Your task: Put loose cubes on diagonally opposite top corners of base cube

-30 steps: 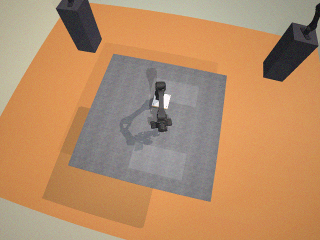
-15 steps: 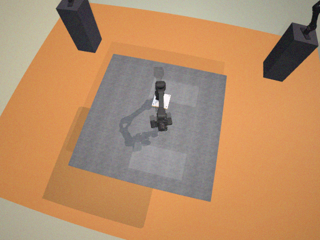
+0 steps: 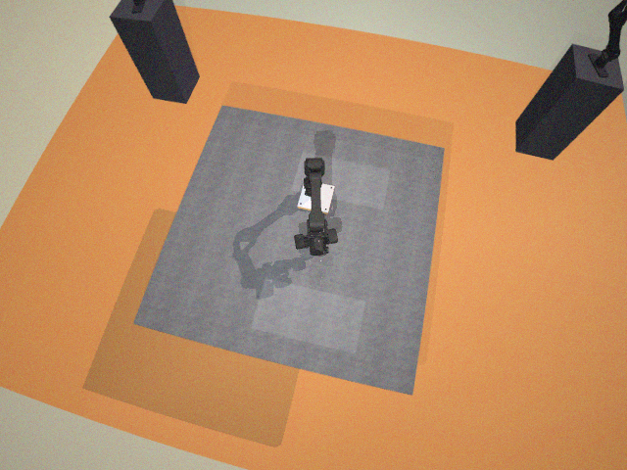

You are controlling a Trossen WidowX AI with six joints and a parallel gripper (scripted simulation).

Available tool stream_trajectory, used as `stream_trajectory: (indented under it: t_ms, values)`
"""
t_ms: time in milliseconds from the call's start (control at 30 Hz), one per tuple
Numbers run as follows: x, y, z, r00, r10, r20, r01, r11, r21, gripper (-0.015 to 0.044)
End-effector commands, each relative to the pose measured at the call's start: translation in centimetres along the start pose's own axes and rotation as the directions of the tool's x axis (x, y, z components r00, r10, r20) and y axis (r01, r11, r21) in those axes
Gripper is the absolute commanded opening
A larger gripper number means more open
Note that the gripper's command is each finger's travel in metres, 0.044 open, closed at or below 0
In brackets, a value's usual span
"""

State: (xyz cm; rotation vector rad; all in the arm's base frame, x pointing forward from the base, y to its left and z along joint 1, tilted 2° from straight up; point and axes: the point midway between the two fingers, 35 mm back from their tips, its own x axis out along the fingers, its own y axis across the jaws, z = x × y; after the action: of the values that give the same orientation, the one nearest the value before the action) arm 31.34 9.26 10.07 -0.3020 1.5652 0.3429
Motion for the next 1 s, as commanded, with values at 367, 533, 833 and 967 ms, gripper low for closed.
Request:
stream_trajectory:
  t_ms: [367,533,833,967]
  values:
    - [-2.4,0.0,0.1,1.0,-0.001,0.009,0.001,1.0,-0.003,0.0205]
    - [-2.5,0.0,0.1,1.0,-0.001,0.009,0.001,1.0,-0.003,0.0205]
    - [-3.4,0.0,0.0,1.0,-0.001,0.005,0.001,1.0,0.001,0.04]
    - [-3.6,0.0,0.0,1.0,-0.001,0.005,0.001,1.0,0.001,0.04]
